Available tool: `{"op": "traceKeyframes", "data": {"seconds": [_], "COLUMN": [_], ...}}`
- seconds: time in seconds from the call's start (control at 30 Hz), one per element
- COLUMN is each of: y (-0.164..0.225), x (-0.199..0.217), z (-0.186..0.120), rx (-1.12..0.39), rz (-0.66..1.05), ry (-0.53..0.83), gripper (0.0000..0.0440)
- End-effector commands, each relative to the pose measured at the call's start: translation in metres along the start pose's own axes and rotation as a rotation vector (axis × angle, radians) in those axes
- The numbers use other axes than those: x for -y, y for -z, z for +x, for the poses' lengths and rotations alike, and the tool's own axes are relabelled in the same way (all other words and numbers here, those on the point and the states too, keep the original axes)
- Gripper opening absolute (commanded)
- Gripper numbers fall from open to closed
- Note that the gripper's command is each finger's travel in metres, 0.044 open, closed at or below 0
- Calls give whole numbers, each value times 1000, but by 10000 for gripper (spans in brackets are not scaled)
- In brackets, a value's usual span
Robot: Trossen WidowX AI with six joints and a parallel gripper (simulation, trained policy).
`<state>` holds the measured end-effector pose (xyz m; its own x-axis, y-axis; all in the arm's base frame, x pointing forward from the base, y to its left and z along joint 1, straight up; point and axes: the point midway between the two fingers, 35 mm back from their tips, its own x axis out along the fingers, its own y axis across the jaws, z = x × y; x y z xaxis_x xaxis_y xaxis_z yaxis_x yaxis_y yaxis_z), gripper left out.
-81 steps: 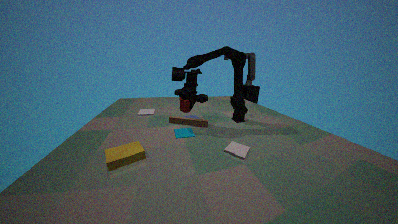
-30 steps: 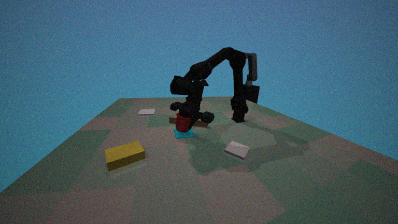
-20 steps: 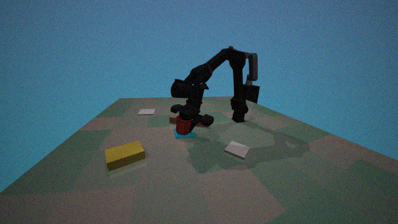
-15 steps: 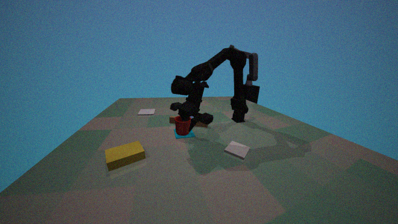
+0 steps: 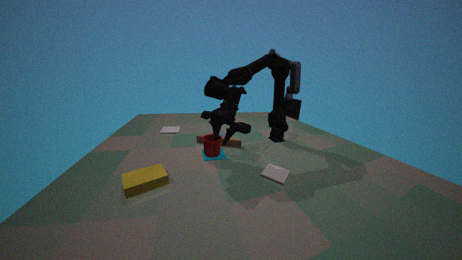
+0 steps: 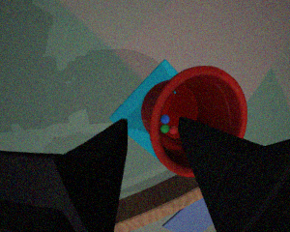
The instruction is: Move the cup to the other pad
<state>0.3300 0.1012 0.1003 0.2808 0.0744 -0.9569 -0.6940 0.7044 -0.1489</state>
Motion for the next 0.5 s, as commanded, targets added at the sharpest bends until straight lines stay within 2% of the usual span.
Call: {"op": "traceKeyframes", "data": {"seconds": [0.0, 0.23, 0.37, 0.47], "y": [3, 0, -4, -6], "x": [-3, 0, 5, 9], "z": [-7, -29, -43, -53], "rx": [13, 66, 102, 123], "rz": [1, 10, 12, 19], "ry": [-9, 10, 31, 44], "gripper": [192, 227, 276, 344]}}
